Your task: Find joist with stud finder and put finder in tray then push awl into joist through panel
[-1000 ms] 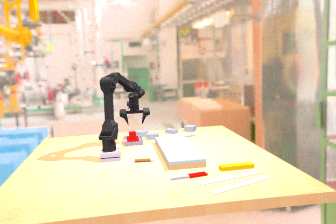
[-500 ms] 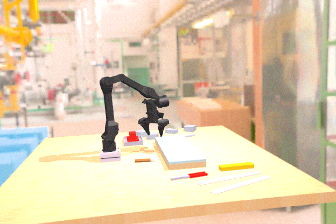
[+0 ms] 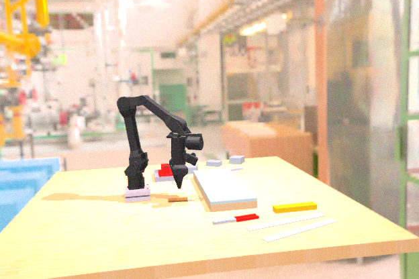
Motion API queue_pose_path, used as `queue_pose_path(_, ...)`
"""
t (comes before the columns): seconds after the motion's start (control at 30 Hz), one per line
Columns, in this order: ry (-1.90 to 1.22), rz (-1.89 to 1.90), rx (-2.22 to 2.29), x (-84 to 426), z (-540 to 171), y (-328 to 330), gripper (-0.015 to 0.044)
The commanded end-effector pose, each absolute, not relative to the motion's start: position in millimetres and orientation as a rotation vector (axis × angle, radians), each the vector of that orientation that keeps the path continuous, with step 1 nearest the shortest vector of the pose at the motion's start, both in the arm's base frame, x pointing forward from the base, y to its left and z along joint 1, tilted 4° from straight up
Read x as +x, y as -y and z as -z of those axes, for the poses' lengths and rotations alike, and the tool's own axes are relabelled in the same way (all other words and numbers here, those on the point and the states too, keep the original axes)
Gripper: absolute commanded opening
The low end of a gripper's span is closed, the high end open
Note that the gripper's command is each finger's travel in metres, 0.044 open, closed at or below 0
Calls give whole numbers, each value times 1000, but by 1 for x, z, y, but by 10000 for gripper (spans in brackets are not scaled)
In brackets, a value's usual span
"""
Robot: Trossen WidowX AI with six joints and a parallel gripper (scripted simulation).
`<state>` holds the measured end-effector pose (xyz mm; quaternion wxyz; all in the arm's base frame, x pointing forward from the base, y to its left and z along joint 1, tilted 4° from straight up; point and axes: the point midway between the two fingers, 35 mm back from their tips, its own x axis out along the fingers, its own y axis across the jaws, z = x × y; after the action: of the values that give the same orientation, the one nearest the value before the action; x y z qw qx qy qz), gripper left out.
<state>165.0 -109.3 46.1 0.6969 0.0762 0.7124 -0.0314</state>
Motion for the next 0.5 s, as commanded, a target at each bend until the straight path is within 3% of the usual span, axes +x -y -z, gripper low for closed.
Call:
queue_pose_path(0.0,-1619,164,286,135,-39,119,440)
queue_pose_path(0.47,-1620,165,286,131,-38,123,440)
